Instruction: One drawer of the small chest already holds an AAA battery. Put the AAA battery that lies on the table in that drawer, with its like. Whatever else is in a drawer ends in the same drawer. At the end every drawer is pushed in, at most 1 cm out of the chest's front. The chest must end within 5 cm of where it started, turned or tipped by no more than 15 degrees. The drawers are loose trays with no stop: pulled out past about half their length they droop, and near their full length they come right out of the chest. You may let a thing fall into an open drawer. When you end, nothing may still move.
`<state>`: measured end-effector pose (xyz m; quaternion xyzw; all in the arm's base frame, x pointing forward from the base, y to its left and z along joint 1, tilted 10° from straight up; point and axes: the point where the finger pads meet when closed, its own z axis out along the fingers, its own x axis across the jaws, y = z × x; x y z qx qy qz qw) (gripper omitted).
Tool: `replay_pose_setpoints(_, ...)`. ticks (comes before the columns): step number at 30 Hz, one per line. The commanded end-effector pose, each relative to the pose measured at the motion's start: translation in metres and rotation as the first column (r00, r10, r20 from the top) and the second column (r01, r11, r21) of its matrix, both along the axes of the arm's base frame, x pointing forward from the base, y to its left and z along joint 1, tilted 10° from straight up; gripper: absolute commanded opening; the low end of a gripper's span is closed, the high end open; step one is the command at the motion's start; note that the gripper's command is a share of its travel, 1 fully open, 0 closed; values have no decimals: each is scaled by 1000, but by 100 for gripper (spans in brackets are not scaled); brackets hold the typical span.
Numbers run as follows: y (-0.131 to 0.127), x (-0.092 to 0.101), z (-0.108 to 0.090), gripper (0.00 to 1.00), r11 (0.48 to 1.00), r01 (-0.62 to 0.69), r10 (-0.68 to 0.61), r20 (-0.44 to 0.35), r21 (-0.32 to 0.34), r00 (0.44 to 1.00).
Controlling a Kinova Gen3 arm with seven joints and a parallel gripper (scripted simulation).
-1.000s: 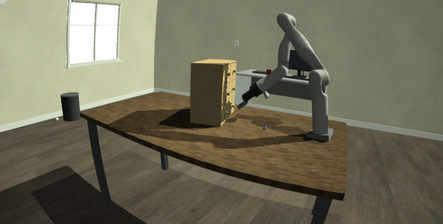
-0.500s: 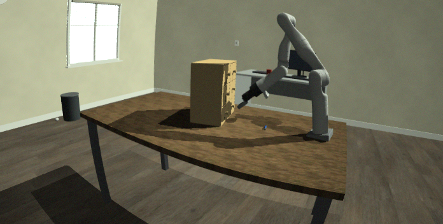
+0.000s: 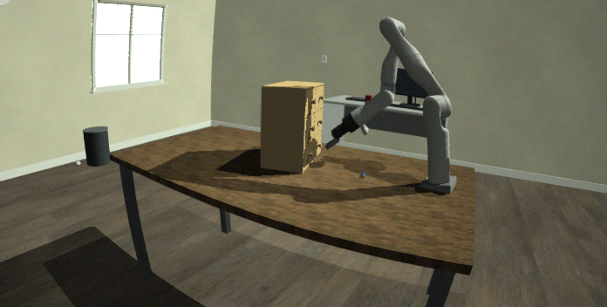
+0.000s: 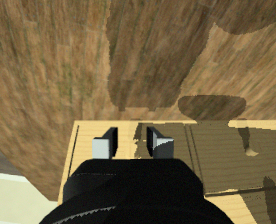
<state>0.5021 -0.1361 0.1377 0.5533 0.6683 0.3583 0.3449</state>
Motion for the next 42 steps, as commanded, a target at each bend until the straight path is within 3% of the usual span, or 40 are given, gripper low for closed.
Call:
replay_pose_setpoints(1,0,0,1,67,1000,0,0,2,-1,1000)
replay_pose_setpoints(42,1,10,3,67,1000,0,0,2,-1,1000)
